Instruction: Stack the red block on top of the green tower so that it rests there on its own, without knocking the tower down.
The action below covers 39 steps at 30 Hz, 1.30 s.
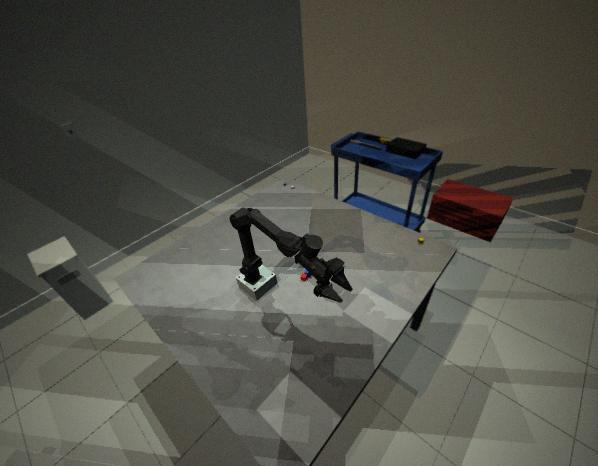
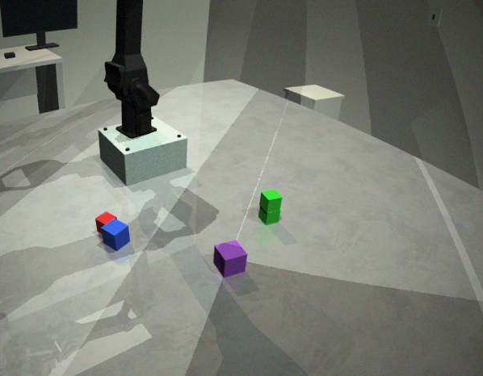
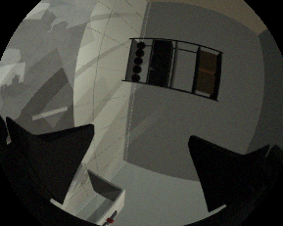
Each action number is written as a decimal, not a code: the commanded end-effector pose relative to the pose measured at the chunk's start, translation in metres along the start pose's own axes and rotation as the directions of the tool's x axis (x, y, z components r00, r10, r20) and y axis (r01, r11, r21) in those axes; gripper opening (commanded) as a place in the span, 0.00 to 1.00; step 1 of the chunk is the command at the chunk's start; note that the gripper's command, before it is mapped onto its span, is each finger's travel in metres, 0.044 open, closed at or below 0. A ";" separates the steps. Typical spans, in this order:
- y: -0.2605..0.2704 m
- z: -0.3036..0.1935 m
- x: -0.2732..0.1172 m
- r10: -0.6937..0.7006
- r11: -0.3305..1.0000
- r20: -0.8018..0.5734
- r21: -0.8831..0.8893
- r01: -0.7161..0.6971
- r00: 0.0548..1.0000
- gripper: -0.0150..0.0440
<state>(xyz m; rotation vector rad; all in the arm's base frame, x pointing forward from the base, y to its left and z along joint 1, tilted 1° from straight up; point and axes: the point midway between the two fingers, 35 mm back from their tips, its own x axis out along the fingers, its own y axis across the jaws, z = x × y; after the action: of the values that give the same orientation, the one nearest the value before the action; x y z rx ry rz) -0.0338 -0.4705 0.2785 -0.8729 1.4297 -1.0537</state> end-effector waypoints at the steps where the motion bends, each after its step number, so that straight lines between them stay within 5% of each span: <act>1: 0.037 0.037 -0.004 0.121 0.993 0.082 0.006 -0.122 0.989 1.00; 12: 0.156 0.135 -0.059 0.511 0.858 0.243 -0.081 -0.507 0.825 1.00; 23: 0.262 0.175 -0.154 0.817 0.576 0.194 -0.248 -0.778 0.543 1.00; 30: 0.312 0.167 -0.219 0.929 0.363 0.056 -0.334 -0.870 0.366 1.00; 39: 0.318 0.166 -0.224 0.936 0.342 0.039 -0.340 -0.876 0.350 1.00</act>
<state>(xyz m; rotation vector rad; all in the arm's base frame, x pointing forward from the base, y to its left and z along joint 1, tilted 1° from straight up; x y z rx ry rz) 0.1726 -0.1807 0.0577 -0.1990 1.5283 0.1417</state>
